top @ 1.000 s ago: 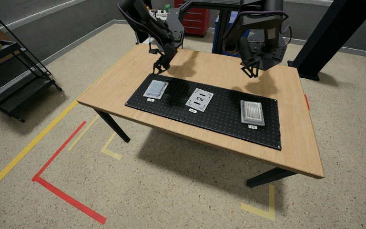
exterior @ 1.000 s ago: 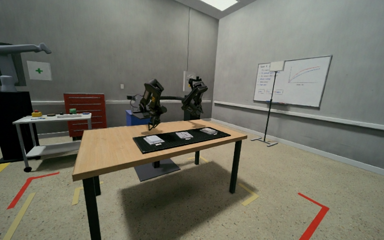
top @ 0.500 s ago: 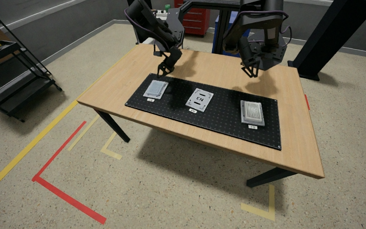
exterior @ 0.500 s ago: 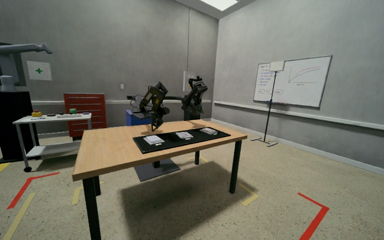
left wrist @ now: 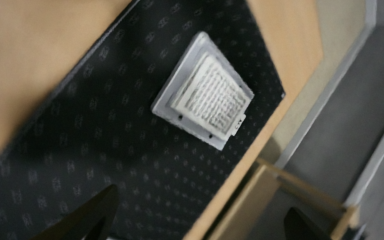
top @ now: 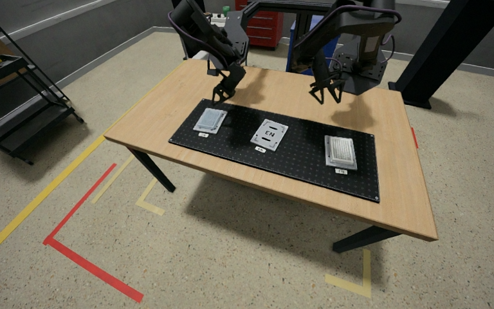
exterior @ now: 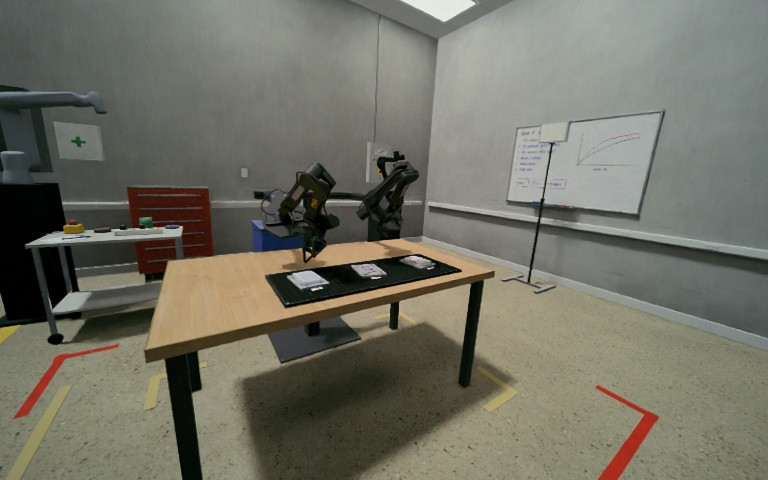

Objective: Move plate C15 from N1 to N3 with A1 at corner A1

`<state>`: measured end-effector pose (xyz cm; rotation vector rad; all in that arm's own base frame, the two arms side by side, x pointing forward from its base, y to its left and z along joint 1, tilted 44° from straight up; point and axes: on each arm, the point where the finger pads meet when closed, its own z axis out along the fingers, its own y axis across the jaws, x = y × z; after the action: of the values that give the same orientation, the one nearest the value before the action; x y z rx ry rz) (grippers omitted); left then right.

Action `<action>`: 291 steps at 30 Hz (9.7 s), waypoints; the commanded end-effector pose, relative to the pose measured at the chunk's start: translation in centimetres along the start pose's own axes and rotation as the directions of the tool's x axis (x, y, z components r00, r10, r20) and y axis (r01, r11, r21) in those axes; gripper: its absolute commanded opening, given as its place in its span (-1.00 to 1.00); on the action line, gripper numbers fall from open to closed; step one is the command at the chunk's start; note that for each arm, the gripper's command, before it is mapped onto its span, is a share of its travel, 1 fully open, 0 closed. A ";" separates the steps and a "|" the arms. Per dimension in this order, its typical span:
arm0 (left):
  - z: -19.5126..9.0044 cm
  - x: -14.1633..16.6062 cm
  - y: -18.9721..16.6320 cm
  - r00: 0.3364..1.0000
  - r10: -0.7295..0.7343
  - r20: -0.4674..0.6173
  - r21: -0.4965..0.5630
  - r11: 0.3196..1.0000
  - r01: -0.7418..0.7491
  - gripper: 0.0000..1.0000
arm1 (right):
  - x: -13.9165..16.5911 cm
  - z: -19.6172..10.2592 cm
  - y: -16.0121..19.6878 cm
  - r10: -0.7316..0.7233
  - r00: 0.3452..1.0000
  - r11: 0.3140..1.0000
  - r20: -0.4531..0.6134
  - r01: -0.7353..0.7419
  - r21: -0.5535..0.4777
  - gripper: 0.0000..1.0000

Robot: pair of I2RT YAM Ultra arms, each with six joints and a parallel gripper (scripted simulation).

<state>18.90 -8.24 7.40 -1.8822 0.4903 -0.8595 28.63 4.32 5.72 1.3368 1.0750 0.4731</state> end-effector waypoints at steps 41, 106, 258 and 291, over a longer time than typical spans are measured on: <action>-14.3 8.2 8.5 -0.055 -0.743 0.667 -0.323 -0.356 0.877 1.00 | 8.0 4.3 10.4 -0.708 0.620 0.701 -0.339 0.673 -0.236 1.00; -26.5 14.6 7.5 -0.410 0.289 0.865 0.477 -0.727 0.495 1.00 | 1.0 7.2 2.2 -0.876 -0.235 0.042 -0.421 0.833 -0.552 1.00; -26.5 14.6 7.5 -0.410 0.289 0.865 0.477 -0.727 0.495 1.00 | 27.6 -10.8 5.2 -0.843 -0.051 0.239 -0.536 0.857 -0.457 0.59; -26.5 14.6 7.5 -0.410 0.289 0.865 0.477 -0.727 0.495 1.00 | 25.3 -11.3 5.3 -0.837 -0.052 0.228 -0.545 0.872 -0.433 0.59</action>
<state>9.61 -37.29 14.06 1.3629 1.3186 0.0060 33.70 33.15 2.49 0.1214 2.3747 -0.0743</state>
